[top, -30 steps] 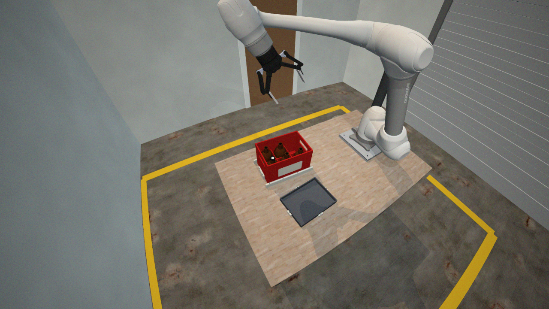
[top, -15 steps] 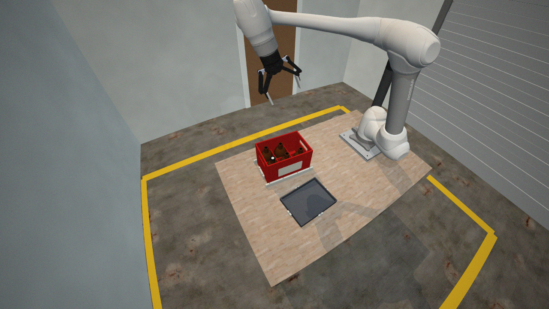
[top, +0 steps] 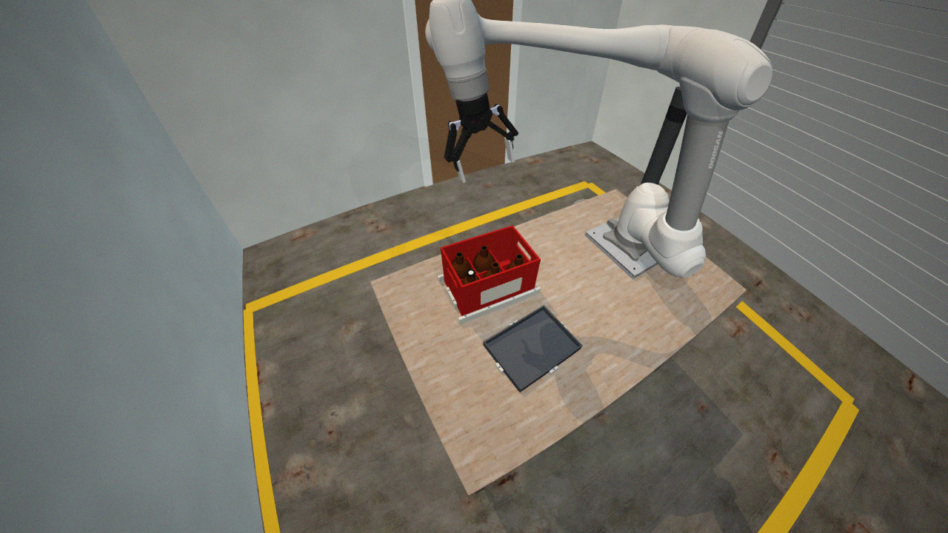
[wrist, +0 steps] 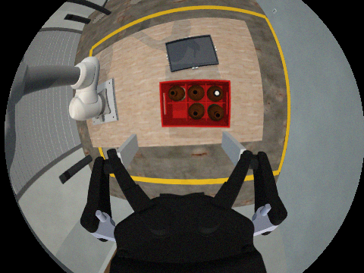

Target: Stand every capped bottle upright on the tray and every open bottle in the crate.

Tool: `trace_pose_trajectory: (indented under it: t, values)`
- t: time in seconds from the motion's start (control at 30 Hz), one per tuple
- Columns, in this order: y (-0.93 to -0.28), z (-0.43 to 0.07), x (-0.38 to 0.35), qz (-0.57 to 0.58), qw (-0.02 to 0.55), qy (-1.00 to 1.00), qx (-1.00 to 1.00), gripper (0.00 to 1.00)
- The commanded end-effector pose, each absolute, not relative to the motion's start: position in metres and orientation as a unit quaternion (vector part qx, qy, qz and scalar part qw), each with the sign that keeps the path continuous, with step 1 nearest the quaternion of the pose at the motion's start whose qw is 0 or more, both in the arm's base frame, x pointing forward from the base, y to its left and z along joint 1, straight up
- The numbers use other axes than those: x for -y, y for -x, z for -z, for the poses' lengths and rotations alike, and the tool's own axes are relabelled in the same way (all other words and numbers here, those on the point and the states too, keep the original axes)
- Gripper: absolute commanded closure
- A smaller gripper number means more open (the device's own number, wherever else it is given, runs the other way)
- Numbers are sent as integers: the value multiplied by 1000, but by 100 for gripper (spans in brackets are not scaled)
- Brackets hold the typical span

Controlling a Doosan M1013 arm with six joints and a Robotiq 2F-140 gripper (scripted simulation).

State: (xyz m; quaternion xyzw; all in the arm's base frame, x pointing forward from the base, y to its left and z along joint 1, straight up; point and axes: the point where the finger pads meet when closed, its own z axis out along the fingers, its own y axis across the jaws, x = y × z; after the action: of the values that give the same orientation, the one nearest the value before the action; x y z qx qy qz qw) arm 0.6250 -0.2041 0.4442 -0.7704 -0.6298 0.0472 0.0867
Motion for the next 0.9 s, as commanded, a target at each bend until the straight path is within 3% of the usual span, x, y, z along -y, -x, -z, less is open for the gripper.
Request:
trace_pose_trajectory:
  t: [0.0, 0.5, 0.87]
  values:
    - [-625, -441, 207, -42, 79, 770, 631, 0]
    - [-623, -397, 227, 1, -1, 767, 642, 0]
    - [-623, -370, 229, 0, 0, 767, 642, 0]
